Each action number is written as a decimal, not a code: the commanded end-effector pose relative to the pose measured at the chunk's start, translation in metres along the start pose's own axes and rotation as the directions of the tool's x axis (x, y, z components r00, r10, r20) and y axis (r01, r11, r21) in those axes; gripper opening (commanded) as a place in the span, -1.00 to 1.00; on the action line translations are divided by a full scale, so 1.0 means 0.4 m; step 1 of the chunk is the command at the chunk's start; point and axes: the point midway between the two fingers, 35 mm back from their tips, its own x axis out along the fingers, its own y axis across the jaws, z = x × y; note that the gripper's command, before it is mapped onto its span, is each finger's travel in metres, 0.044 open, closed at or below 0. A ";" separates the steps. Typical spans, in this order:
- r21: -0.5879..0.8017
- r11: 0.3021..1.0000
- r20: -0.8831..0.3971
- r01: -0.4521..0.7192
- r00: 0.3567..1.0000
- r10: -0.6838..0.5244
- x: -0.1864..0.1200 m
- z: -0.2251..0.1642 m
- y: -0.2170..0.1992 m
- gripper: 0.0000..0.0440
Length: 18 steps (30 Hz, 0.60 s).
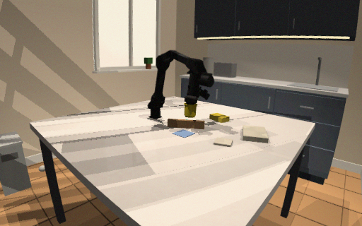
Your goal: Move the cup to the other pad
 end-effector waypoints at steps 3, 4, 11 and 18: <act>-0.024 1.000 0.025 0.014 1.000 -0.013 -0.021 0.019 0.035 -1.00; -0.029 0.999 0.028 0.017 0.999 -0.016 -0.023 0.022 0.041 -1.00; -0.058 0.998 0.048 0.035 0.998 -0.032 -0.036 0.043 0.090 -1.00; -0.074 0.996 0.063 0.048 0.997 -0.044 -0.042 0.055 0.140 -1.00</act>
